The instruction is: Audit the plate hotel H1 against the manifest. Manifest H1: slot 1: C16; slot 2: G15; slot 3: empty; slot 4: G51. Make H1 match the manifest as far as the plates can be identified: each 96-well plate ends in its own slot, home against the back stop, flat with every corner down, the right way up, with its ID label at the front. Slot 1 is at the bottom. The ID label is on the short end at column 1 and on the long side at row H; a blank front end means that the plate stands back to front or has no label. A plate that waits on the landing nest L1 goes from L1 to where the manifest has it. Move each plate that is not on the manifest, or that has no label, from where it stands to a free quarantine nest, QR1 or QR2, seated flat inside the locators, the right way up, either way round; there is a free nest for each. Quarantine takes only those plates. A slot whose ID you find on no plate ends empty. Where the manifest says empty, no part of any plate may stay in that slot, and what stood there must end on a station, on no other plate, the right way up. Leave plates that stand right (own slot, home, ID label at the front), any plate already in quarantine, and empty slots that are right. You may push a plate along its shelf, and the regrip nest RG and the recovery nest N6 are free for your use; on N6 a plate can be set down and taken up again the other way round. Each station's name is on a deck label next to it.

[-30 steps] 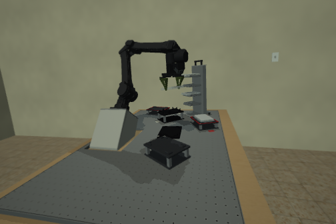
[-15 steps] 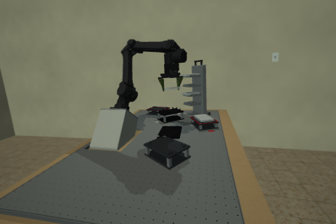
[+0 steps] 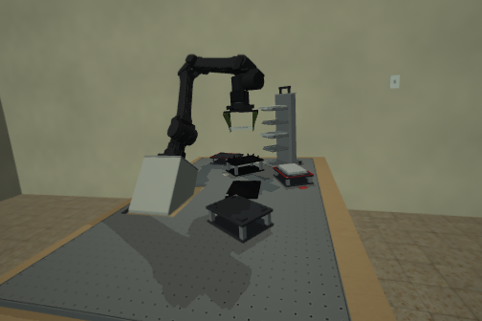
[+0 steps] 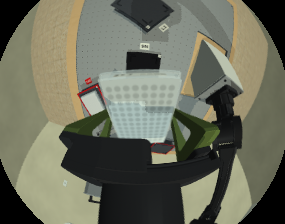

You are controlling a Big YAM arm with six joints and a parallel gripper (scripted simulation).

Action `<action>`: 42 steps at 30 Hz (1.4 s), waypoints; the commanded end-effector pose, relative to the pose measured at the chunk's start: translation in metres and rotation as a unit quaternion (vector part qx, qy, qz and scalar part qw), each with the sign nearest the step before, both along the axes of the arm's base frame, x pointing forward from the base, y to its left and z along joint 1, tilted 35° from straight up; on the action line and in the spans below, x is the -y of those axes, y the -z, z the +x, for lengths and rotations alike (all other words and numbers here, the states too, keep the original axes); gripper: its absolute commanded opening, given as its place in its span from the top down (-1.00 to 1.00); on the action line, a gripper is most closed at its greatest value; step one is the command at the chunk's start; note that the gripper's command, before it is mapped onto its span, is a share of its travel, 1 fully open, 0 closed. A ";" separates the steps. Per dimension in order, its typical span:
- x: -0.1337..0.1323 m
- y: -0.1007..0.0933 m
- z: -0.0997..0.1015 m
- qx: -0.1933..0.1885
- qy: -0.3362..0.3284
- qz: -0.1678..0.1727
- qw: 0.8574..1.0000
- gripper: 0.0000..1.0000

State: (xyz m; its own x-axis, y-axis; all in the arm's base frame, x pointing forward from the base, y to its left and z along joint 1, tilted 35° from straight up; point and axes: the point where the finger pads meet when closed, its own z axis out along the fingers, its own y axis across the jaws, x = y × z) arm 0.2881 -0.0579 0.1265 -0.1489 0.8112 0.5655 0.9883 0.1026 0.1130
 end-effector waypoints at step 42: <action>-0.059 0.085 0.000 -0.023 0.033 0.000 0.999 -0.72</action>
State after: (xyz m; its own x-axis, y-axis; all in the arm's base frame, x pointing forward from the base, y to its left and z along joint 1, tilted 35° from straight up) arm 0.2886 -0.0074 0.0493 -0.0731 0.8186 0.5697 0.9965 0.0373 0.0743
